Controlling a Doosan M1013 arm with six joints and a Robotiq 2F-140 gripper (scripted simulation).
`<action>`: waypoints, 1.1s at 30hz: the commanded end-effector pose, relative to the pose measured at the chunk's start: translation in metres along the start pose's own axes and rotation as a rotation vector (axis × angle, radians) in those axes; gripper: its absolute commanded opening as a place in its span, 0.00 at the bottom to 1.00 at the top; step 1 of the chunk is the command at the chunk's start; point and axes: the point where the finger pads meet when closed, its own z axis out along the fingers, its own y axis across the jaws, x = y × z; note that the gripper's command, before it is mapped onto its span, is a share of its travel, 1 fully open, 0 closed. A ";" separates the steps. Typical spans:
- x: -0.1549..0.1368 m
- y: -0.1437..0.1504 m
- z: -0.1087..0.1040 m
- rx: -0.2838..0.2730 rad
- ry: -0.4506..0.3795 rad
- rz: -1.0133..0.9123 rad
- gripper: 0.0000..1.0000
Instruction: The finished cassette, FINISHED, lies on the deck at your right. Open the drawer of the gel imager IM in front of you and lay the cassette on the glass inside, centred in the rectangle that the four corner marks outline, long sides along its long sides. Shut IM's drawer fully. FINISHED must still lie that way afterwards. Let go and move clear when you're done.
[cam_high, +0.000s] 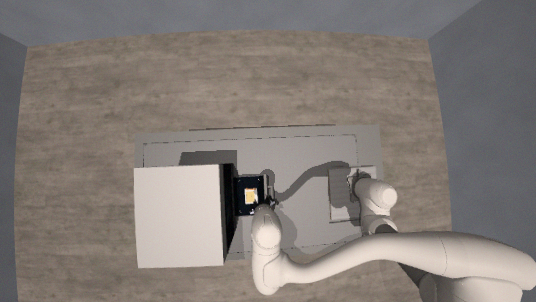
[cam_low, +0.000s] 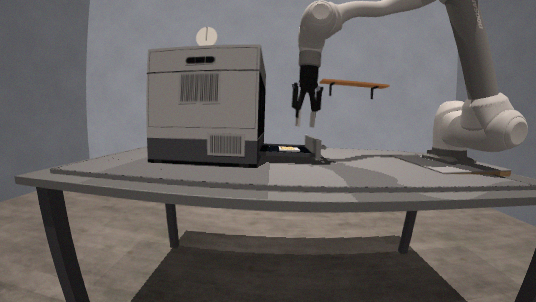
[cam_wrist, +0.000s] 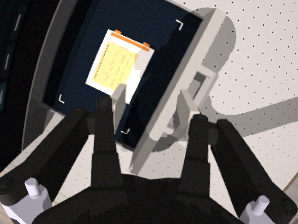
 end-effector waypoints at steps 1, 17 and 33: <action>0.000 0.000 0.000 0.010 0.005 -0.095 0.46; 0.000 0.000 0.000 0.052 0.046 -0.558 0.46; 0.000 0.000 0.000 0.093 0.087 -1.021 0.46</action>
